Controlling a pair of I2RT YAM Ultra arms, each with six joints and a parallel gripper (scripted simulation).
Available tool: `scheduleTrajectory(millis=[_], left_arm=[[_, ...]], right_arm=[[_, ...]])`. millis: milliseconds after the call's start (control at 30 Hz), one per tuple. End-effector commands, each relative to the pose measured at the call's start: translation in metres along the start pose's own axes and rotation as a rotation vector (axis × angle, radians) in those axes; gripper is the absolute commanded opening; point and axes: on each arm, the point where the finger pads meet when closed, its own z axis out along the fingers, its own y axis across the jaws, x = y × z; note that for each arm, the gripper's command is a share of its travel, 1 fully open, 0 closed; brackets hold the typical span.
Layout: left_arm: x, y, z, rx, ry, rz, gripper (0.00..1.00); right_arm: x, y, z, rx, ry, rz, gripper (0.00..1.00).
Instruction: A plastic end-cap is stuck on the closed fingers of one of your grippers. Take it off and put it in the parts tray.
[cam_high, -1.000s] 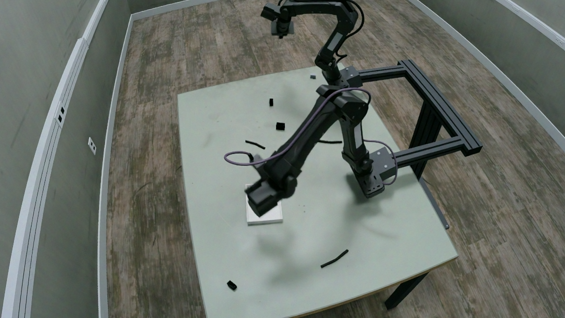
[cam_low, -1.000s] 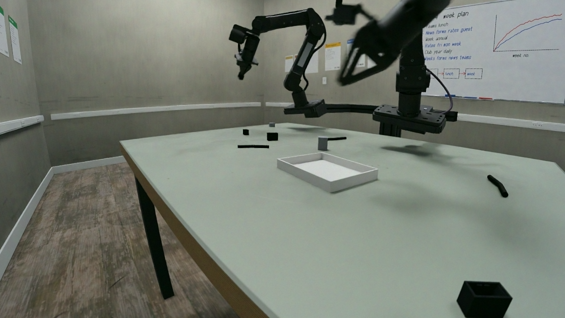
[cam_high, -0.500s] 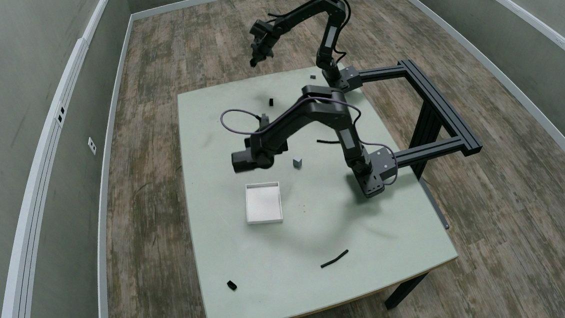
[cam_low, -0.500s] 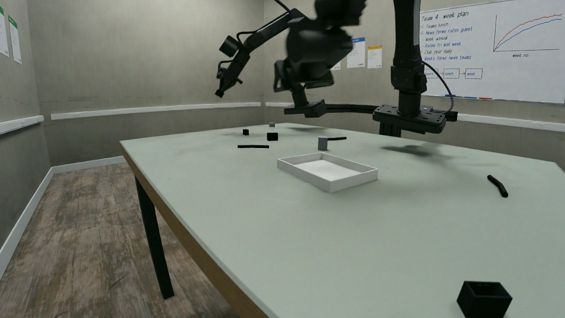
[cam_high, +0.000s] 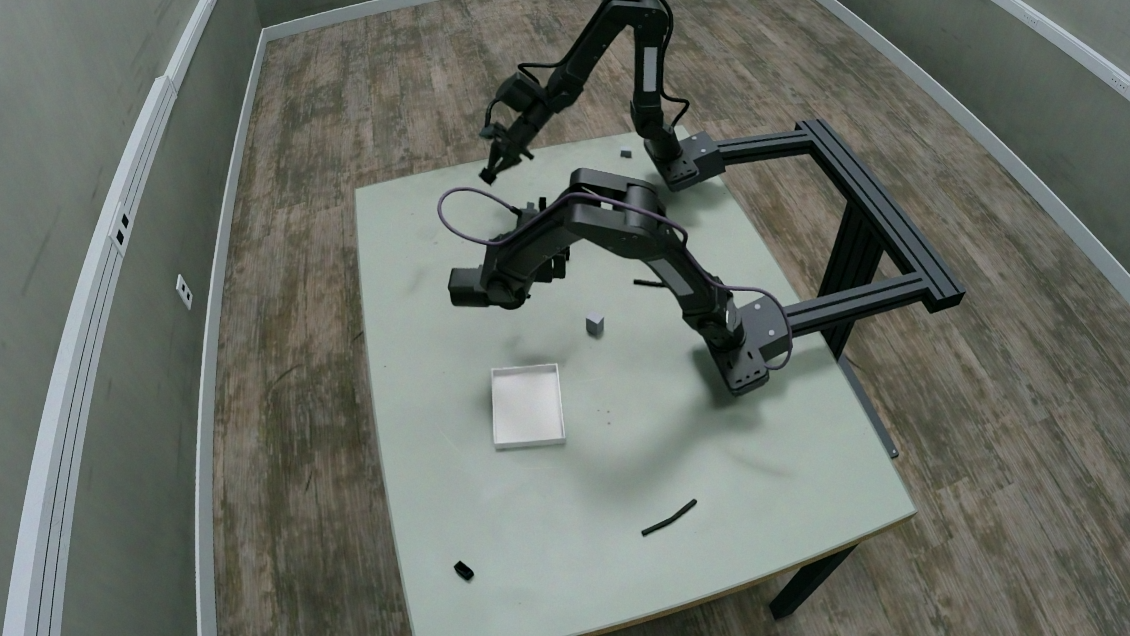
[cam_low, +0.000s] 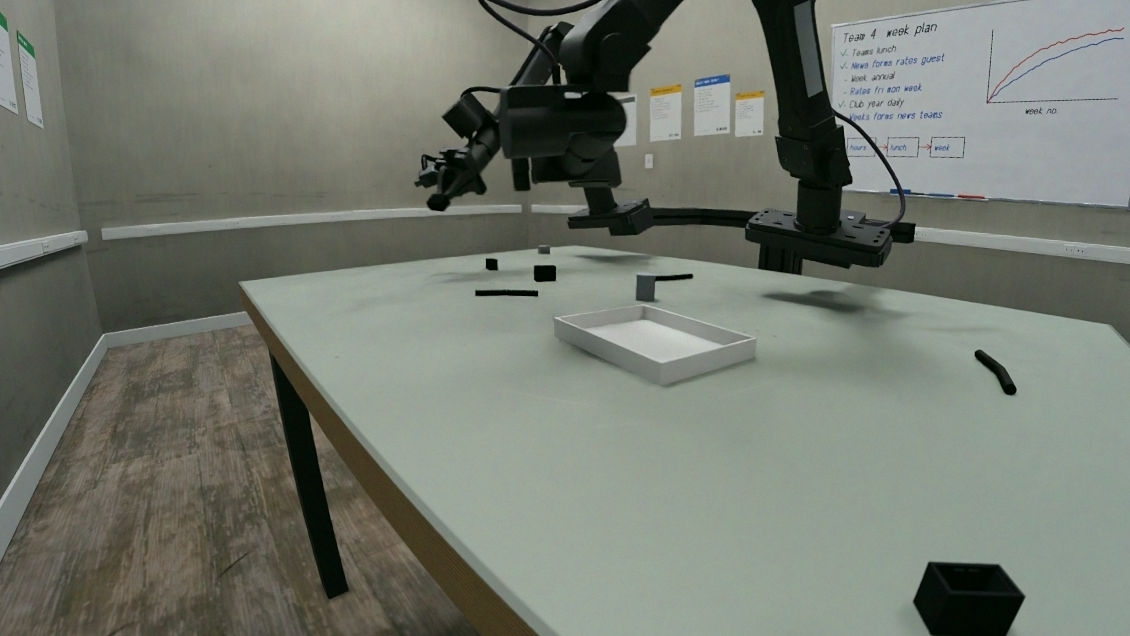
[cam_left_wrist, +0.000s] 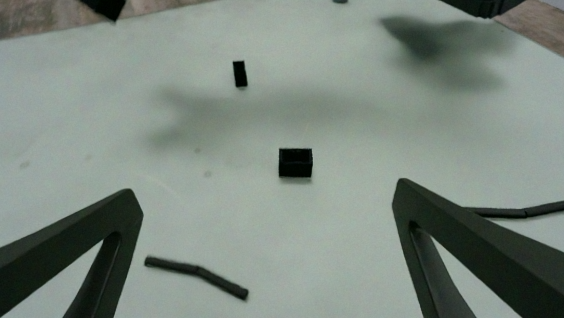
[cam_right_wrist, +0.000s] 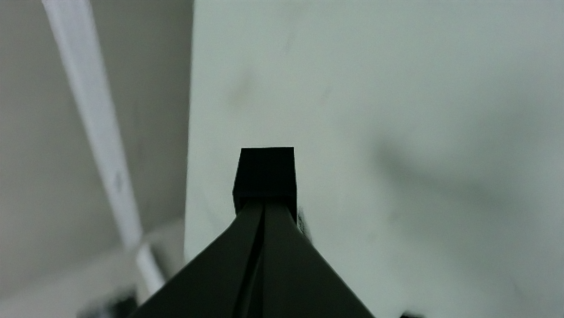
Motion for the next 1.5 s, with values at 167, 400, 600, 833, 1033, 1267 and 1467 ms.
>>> scheduleTrajectory(millis=[167,400,600,833,1033,1267,1467], left_arm=[[-0.020,0.008,0.024,0.059,-0.061,0.073,1.00],[-0.018,0.007,0.026,0.065,-0.052,0.066,1.00],[-0.018,0.007,0.026,0.065,-0.052,0.065,1.00],[-0.018,0.007,0.026,0.065,-0.052,0.065,1.00],[-0.018,0.007,0.026,0.065,-0.052,0.066,1.00],[-0.036,0.013,0.021,0.040,-0.053,0.103,1.00],[-0.037,0.013,0.021,0.039,-0.053,0.103,1.00]], right_arm=[[0.106,0.048,0.013,-0.412,0.348,-0.149,0.00],[0.154,0.047,0.002,-0.495,0.498,-0.183,0.00],[0.192,0.040,-0.013,-0.552,0.625,-0.212,0.00],[0.205,0.031,-0.015,-0.531,0.661,-0.203,0.00],[0.204,0.032,-0.014,-0.532,0.657,-0.206,0.00],[0.205,0.042,-0.022,-0.558,0.643,-0.221,0.00],[0.205,0.042,-0.022,-0.558,0.643,-0.222,0.00]])
